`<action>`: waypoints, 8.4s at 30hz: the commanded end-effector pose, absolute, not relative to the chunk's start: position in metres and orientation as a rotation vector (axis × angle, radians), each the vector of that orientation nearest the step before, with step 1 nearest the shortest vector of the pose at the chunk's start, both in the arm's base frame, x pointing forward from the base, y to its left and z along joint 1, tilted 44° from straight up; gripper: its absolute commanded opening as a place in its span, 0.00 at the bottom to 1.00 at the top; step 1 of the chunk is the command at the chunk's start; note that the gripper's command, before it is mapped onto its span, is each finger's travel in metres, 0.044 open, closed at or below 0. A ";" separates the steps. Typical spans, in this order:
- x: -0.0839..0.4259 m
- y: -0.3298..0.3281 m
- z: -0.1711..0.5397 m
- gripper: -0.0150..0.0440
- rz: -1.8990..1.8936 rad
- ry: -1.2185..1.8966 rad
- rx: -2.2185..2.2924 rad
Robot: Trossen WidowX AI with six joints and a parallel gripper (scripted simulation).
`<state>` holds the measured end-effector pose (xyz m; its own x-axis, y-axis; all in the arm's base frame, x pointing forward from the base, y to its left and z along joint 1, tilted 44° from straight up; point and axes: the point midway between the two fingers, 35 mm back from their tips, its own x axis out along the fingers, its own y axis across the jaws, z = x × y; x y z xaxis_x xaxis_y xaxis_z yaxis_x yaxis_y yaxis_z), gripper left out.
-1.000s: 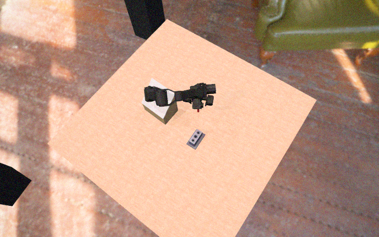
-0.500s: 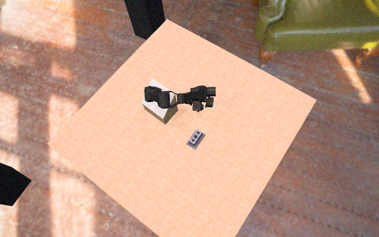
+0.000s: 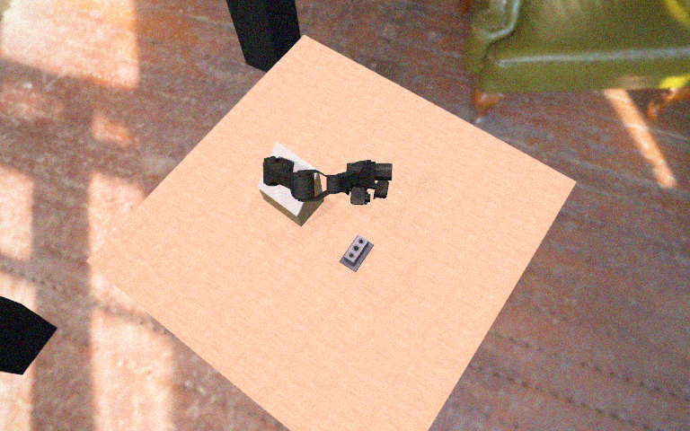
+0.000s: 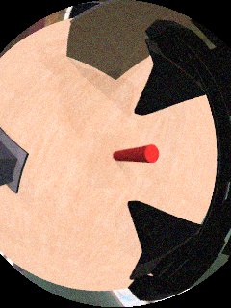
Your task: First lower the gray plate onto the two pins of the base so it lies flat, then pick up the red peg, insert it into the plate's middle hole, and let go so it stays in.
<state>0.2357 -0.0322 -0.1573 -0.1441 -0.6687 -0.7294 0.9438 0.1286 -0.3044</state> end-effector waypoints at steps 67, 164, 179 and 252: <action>0.258 0.001 -0.109 0.25 -1.449 0.943 0.380; 0.320 -0.137 0.005 0.25 -1.462 0.921 0.383; 0.318 -0.150 -0.005 0.25 -1.461 0.923 0.375; 0.318 -0.140 0.003 0.51 -1.460 0.924 0.375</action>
<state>0.3179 -0.1418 0.0012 -0.1437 -0.6759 -0.7229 0.9409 0.1331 -0.3115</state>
